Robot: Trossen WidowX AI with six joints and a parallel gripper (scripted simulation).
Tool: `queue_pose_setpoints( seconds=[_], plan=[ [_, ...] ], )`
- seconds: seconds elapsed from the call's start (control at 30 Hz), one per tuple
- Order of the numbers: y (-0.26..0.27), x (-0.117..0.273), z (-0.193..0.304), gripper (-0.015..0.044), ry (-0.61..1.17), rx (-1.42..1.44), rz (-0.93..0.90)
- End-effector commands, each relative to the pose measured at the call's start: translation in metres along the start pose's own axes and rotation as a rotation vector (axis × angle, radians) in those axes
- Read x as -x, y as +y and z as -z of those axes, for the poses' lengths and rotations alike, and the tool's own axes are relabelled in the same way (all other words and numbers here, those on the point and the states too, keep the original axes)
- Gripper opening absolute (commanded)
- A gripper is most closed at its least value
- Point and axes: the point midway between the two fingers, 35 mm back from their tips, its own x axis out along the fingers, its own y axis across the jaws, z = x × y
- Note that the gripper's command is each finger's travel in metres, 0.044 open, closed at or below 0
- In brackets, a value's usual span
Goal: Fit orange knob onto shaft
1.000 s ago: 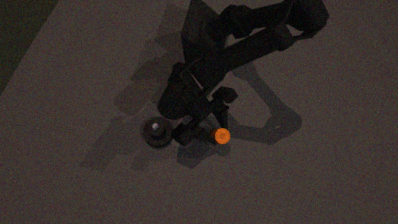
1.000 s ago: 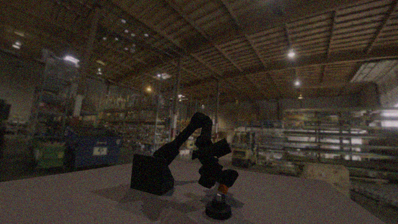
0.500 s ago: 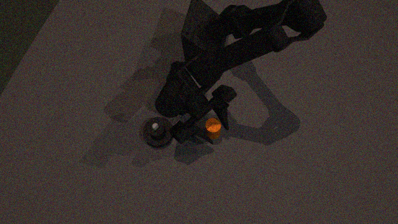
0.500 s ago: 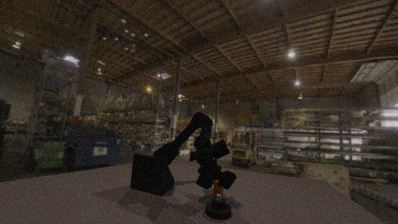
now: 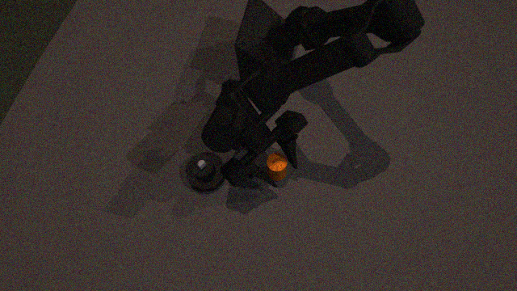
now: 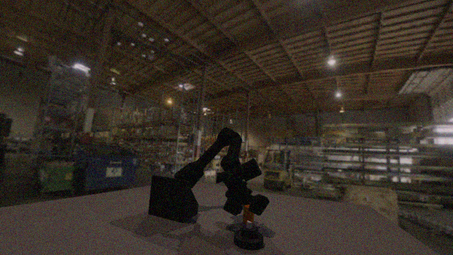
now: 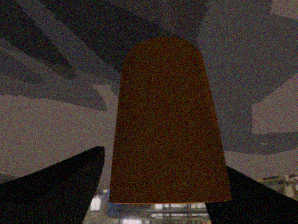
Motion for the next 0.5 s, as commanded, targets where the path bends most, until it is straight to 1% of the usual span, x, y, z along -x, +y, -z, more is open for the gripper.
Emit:
queue_pose_setpoints(
  seconds=[0.0,0.07,0.3,0.47],
  plan=[
    [0.0006,-0.0001,0.0001,0.026,-0.002,0.008,-0.003],
    [0.0006,-0.0001,0.0001,0.026,-0.002,0.008,-0.003],
    [0.0006,-0.0001,0.0001,0.044,-0.002,0.008,-0.003],
    [0.0006,-0.0001,0.0001,0.044,-0.002,0.008,-0.003]
  ],
)
